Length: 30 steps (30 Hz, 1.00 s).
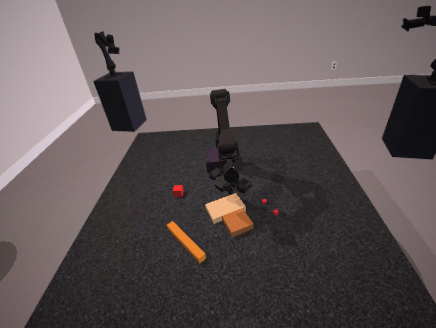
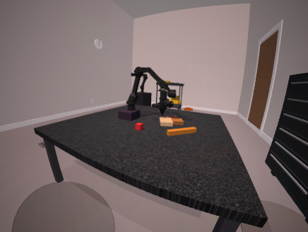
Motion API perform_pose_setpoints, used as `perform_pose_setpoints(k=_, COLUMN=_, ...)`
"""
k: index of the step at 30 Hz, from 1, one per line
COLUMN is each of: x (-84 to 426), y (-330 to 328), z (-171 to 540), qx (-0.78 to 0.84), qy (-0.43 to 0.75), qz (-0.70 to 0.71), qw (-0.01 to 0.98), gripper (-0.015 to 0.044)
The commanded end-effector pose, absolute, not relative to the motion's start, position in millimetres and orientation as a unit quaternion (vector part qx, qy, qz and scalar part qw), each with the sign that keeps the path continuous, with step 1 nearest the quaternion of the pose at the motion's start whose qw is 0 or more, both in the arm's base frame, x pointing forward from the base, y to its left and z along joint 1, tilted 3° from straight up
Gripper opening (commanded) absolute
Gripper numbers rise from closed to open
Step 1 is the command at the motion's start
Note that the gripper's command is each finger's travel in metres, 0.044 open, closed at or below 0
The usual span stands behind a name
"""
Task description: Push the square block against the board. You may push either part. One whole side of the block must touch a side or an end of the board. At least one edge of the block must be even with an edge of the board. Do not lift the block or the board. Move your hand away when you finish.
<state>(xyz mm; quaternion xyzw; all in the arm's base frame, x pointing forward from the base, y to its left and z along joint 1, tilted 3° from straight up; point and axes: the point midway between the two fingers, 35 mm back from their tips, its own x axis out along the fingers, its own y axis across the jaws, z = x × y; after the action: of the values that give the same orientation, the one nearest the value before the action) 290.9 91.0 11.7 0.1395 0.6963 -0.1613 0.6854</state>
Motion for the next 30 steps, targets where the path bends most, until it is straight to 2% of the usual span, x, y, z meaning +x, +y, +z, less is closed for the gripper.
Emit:
perform_pose_setpoints(k=1, x=288.7, y=114.9, z=12.8, qx=0.199, qy=0.681, qz=-0.216, qw=0.671, gripper=0.0)
perform_pose_setpoints(k=10, x=276.4, y=155.2, z=12.8, qx=0.297, qy=0.642, qz=-0.316, qw=0.632, gripper=0.0)
perform_pose_setpoints(k=19, x=275.3, y=158.1, z=12.7, qx=0.304, qy=0.638, qz=-0.323, qw=0.629, gripper=0.0)
perform_pose_setpoints(k=24, x=274.6, y=158.7, z=-39.3, qx=0.308, qy=0.636, qz=-0.327, qw=0.627, gripper=0.0)
perform_pose_setpoints(k=30, x=274.5, y=158.4, z=-42.3, qx=0.309, qy=0.636, qz=-0.328, qw=0.627, gripper=0.0)
